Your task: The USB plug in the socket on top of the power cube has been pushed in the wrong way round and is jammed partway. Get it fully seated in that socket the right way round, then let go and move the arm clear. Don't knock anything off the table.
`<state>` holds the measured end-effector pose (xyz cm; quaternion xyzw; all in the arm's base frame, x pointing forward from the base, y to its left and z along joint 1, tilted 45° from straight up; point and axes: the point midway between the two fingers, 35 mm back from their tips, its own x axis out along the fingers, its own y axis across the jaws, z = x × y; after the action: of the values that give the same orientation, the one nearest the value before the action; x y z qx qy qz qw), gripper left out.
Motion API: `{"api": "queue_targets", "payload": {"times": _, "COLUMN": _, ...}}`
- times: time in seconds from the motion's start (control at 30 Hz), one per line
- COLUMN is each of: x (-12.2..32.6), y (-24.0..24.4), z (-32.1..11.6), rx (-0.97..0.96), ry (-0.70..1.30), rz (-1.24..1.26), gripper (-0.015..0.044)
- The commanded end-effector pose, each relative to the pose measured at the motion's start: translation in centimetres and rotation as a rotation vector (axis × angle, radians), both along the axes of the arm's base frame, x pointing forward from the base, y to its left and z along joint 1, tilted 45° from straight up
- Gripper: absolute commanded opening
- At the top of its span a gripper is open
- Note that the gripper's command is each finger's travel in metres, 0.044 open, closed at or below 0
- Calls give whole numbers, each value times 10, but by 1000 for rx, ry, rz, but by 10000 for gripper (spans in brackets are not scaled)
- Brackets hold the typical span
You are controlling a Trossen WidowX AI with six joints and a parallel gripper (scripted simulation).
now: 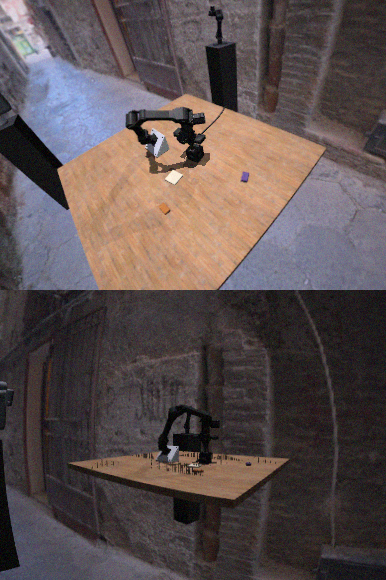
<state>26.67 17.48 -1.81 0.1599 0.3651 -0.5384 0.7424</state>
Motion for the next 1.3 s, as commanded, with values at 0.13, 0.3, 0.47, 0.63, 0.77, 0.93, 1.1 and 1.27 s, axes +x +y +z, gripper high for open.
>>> {"api": "queue_targets", "payload": {"times": 0.13, "x": 1, "y": -3, "z": -1, "rx": -5, "ry": 2, "rz": 2, "gripper": 0}}
{"api": "queue_targets", "payload": {"times": 0.3, "x": 1, "y": -3, "z": -1, "rx": -5, "ry": 2, "rz": 2, "gripper": 0}}
{"api": "queue_targets", "payload": {"times": 0.47, "x": 1, "y": -3, "z": -1, "rx": -5, "ry": 2, "rz": 2, "gripper": 0}}
{"api": "queue_targets", "payload": {"times": 0.63, "x": 0, "y": 0, "z": 0, "rx": 1, "ry": -2, "rz": 1, "gripper": 53}}
{"api": "queue_targets", "payload": {"times": 0.77, "x": 0, "y": 0, "z": 0, "rx": 1, "ry": -2, "rz": 1, "gripper": 95}}
{"api": "queue_targets", "payload": {"times": 0.93, "x": 0, "y": 0, "z": 0, "rx": 1, "ry": -2, "rz": 1, "gripper": 95}}
{"api": "queue_targets", "payload": {"times": 1.1, "x": 0, "y": 0, "z": 0, "rx": 1, "ry": -2, "rz": 1, "gripper": 95}}
{"api": "queue_targets", "payload": {"times": 1.27, "x": 0, "y": 0, "z": 0, "rx": 1, "ry": -2, "rz": 1, "gripper": 95}}
